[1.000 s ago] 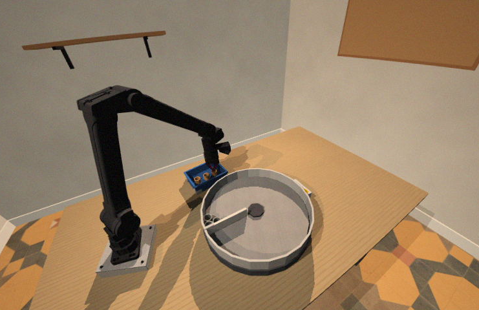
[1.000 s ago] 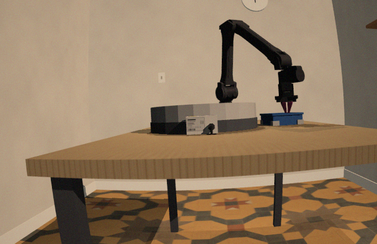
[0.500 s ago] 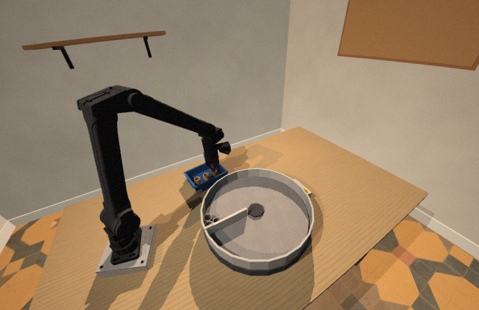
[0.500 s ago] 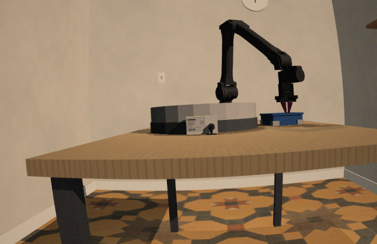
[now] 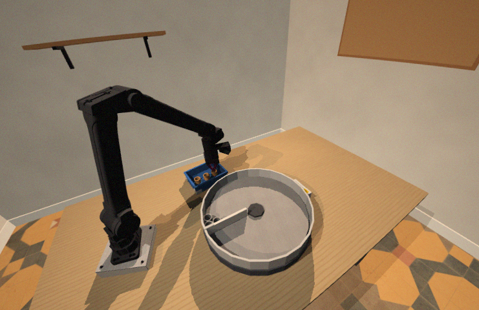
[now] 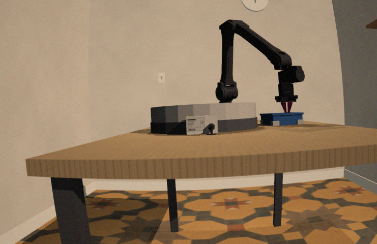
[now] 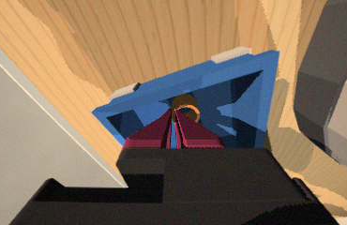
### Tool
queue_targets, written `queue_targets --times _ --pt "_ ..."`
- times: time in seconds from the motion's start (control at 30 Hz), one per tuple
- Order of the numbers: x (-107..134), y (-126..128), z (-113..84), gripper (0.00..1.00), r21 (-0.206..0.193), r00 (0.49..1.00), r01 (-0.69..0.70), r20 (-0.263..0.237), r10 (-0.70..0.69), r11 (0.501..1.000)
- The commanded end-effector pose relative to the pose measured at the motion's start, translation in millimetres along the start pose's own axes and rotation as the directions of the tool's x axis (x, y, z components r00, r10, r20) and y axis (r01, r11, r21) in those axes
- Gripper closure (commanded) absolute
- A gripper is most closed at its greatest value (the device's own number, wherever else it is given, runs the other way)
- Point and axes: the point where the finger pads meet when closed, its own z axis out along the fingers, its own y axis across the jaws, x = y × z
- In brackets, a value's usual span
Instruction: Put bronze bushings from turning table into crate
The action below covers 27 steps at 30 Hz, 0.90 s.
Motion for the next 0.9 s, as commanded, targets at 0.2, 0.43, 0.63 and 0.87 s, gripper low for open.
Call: queue_targets --times 0.2,0.43,0.63,0.87 --pt "-0.7 -7.1 7.6 0.87 0.018 1.0 0.004 -0.016 -0.004 1.0" --pt "-1.1 -6.7 7.6 0.87 0.016 1.0 0.004 -0.014 -0.004 1.0" --pt "-1.1 -6.7 7.6 0.87 0.016 1.0 0.004 -0.014 -0.004 1.0" --pt "-1.1 -6.7 7.6 0.87 0.016 1.0 0.004 -0.014 -0.004 1.0"
